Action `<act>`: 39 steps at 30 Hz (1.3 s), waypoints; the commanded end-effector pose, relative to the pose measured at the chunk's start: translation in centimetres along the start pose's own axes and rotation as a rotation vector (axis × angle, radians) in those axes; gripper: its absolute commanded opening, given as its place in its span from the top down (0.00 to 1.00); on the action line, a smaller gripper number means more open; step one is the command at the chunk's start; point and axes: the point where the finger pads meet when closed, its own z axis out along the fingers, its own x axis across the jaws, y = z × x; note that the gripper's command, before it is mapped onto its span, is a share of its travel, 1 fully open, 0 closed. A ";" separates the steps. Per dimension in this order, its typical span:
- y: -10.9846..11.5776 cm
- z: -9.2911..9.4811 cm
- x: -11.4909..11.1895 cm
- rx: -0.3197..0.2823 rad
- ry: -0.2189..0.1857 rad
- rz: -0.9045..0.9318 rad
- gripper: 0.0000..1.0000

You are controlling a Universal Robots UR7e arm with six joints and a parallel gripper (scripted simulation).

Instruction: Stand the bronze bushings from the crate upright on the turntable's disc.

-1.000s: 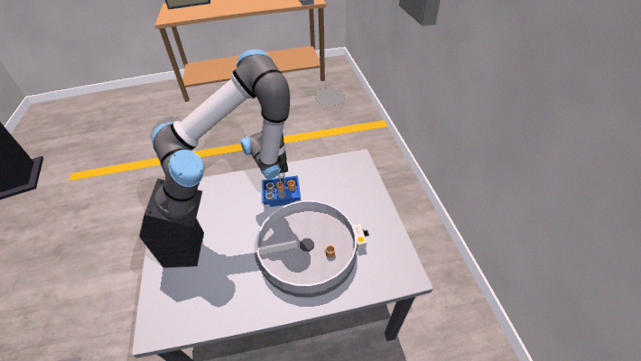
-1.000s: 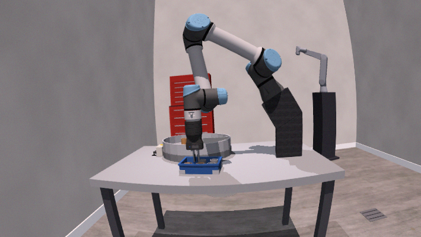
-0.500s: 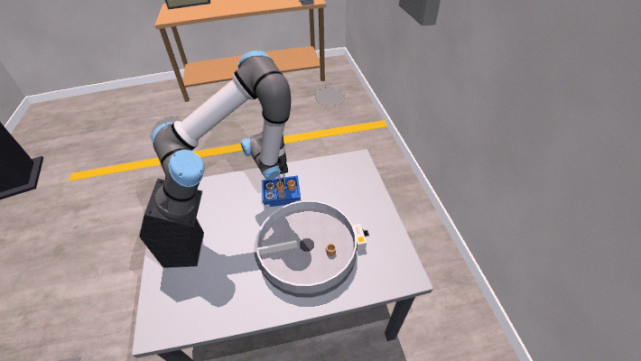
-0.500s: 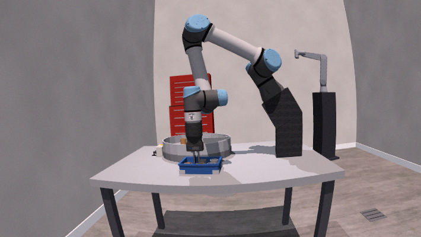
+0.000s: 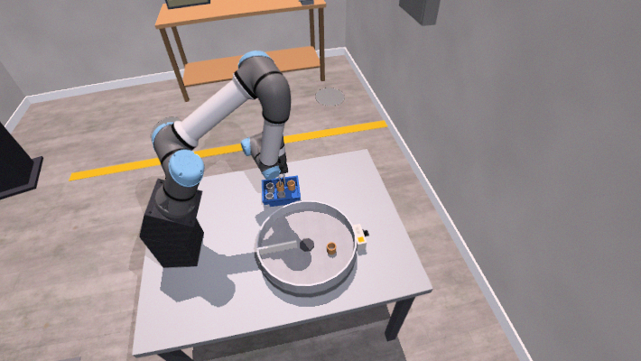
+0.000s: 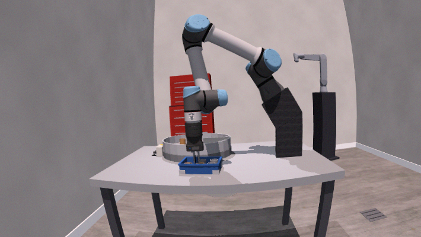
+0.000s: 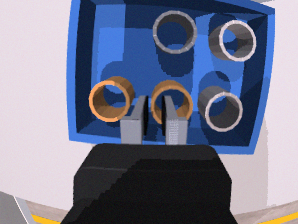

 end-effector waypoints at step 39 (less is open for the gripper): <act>0.1 2.5 -0.3 -0.002 -0.003 0.000 0.64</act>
